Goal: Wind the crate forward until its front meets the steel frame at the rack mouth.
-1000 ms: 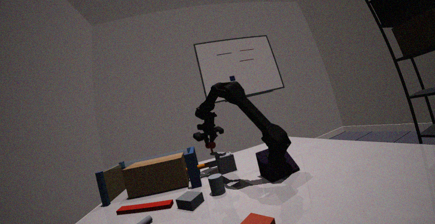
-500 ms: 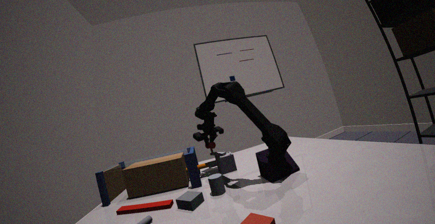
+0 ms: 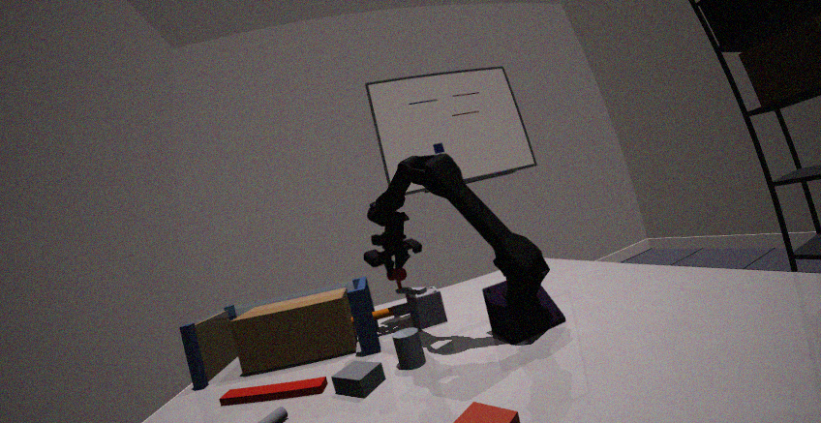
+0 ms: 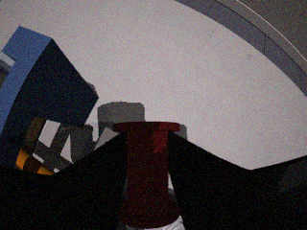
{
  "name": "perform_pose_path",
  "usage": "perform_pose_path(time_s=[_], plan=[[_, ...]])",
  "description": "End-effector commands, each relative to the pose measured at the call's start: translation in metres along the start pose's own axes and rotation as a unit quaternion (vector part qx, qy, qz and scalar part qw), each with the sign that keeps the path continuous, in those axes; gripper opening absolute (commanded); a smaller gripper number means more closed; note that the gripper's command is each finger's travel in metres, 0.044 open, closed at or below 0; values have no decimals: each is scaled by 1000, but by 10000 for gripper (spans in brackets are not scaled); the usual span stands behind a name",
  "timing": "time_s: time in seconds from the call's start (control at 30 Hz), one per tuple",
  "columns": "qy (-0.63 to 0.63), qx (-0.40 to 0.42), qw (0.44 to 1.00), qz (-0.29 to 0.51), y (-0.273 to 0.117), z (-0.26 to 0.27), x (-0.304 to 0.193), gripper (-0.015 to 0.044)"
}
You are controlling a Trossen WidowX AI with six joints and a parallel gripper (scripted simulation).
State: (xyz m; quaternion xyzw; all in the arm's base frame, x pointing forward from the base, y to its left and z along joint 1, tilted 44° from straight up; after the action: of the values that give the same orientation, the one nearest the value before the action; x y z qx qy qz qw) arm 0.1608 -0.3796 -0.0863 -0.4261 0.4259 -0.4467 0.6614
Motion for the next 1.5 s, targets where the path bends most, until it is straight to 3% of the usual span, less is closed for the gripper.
perform_pose_path(time_s=[0.0,1.47], plan=[[-14,26,999,30,9,26,-13,0],[-13,28,999,32,-13,76,-54,0]])
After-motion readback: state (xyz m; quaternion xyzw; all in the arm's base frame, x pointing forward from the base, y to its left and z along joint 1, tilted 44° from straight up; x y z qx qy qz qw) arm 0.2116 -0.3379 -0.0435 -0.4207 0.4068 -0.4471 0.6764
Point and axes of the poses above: the point midway between the two fingers, 35 mm back from their tips, its own y axis out along the fingers, its own z axis across the jaws, x = y × z, the point moved 7 cm from there along -y, back along the fingers, and after that the axes turned 1 degree about y, right-handed, at the moved point
